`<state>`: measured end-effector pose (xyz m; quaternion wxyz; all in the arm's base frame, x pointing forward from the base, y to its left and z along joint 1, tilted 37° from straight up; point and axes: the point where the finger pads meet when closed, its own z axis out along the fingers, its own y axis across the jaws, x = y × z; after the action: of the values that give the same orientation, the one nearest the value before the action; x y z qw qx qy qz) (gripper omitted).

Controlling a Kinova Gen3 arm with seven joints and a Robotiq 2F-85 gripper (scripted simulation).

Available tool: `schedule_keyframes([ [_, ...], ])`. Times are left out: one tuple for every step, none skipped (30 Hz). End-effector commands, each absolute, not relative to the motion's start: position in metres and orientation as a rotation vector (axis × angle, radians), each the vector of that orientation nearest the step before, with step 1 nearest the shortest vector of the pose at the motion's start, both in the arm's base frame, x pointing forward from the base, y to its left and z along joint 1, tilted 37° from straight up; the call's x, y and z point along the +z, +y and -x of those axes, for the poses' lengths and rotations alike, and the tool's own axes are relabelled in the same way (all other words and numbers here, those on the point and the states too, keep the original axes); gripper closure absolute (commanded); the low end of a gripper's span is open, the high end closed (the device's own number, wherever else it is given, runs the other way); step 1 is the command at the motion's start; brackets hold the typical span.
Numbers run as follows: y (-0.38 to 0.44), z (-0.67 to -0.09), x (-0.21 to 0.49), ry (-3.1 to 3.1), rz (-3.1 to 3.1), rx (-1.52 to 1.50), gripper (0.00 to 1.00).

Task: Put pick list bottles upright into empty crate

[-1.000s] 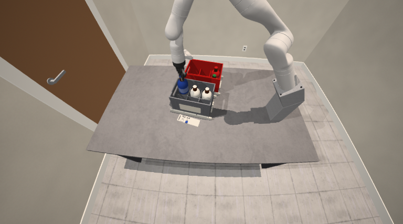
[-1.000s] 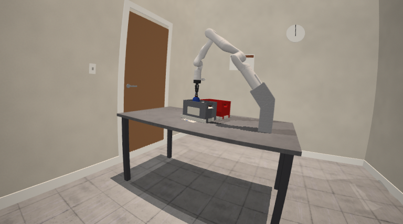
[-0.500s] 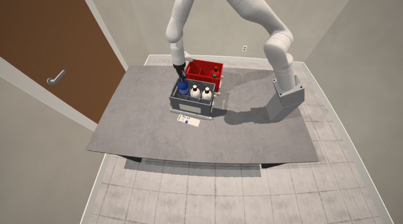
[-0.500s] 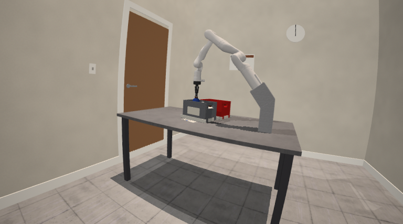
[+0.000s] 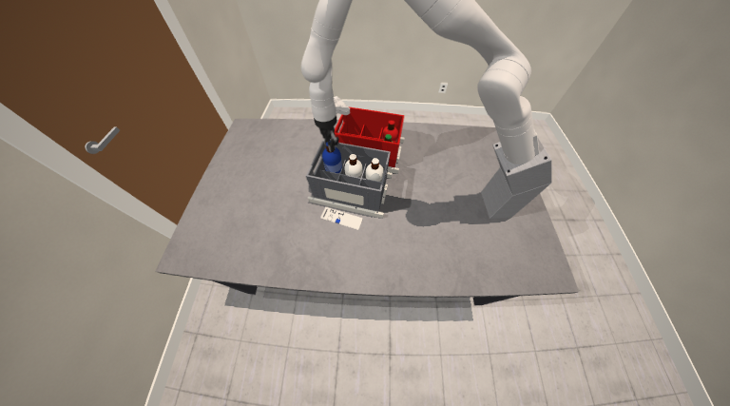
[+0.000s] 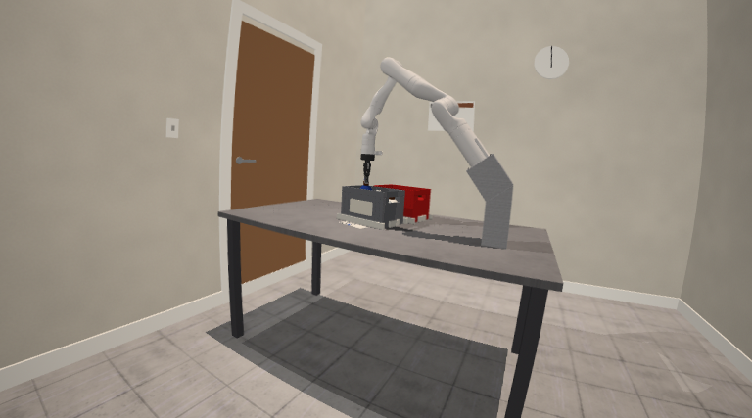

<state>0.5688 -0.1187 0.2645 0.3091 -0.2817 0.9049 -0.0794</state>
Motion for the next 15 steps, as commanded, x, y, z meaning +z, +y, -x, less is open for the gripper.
schedule_keyframes([
  [-0.1189, -0.5707, 0.2633, 2.39, 0.744, -0.212, 0.9],
  [-0.1188, -0.5713, 0.2625, 2.39, 0.744, -0.212, 0.9],
  [-0.1188, -0.5719, 0.2617, 2.39, 0.744, -0.212, 0.9],
  [-0.1188, -0.5725, 0.2609, 2.39, 0.744, -0.212, 0.9],
  [-0.1188, -0.5725, 0.2609, 2.39, 0.744, -0.212, 0.9],
  [-0.1188, -0.5725, 0.2609, 2.39, 0.744, -0.212, 0.9],
  [-0.1188, -0.5731, 0.2601, 2.39, 0.744, -0.212, 0.9],
  [-0.1187, -0.5737, 0.2593, 2.39, 0.744, -0.212, 0.9],
  [-0.1187, -0.5743, 0.2585, 2.39, 0.744, -0.212, 0.9],
  [-0.1187, -0.5749, 0.2577, 2.39, 0.744, -0.212, 0.9],
  [-0.1186, -0.5755, 0.2569, 2.39, 0.744, -0.212, 0.9],
  [-0.1186, -0.5761, 0.2561, 2.39, 0.744, -0.212, 0.9],
  [-0.1186, -0.5767, 0.2553, 2.39, 0.744, -0.212, 0.9],
  [-0.1185, -0.5774, 0.2545, 2.39, 0.744, -0.212, 0.9],
  [-0.1185, -0.578, 0.2537, 2.39, 0.744, -0.212, 0.9],
])
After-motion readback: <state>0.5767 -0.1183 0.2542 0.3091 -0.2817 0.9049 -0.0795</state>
